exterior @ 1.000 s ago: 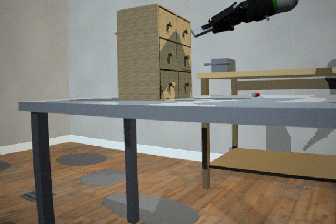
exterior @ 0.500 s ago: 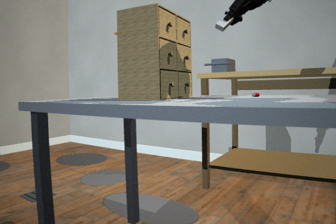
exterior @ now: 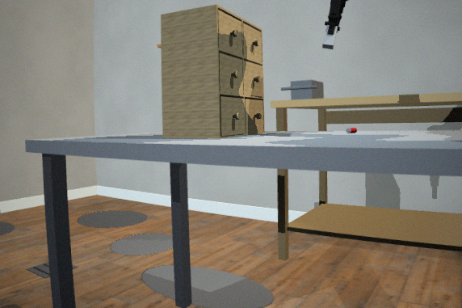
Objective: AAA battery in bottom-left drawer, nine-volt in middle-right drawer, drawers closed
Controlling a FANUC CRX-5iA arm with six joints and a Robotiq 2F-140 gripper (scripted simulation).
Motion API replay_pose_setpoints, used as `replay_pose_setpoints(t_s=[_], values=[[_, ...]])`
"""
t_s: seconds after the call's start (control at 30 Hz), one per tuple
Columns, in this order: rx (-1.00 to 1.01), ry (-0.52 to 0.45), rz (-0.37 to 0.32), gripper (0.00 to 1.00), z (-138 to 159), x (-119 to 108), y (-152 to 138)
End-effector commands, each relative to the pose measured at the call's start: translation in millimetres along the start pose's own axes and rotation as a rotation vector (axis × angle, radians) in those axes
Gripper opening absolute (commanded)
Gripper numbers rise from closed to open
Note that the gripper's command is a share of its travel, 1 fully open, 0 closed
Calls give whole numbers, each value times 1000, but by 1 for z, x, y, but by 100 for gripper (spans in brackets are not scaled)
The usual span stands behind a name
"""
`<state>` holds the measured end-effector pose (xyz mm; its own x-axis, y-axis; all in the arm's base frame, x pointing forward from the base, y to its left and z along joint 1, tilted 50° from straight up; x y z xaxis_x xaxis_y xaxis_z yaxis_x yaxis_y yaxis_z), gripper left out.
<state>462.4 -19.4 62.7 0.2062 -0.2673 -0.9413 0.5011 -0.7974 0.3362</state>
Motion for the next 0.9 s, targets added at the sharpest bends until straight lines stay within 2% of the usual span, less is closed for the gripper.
replay_pose_setpoints(t_s=[0.0,0.13,0.23,0.27,0.67,0.7,0.87], values=[[75,-123,239,0,-1,-39,4],[139,-162,384,0,-3,-68,15],[185,-199,501,0,-6,-71,12],[192,-206,519,0,-7,-71,11],[192,-206,519,0,-7,-71,11],[192,-206,519,100,-7,-71,11],[192,-206,519,100,-7,-71,11]])
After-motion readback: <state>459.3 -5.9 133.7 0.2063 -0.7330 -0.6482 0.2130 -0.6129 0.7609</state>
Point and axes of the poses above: the point where the finger pads meet when closed, its own x axis out along the fingers, its own y axis across the jaws, z = x × y, the point moved 8 cm from there along -x, back along the fingers, and after that the axes turned 5 degrees about -x, right-handed, at the moved point
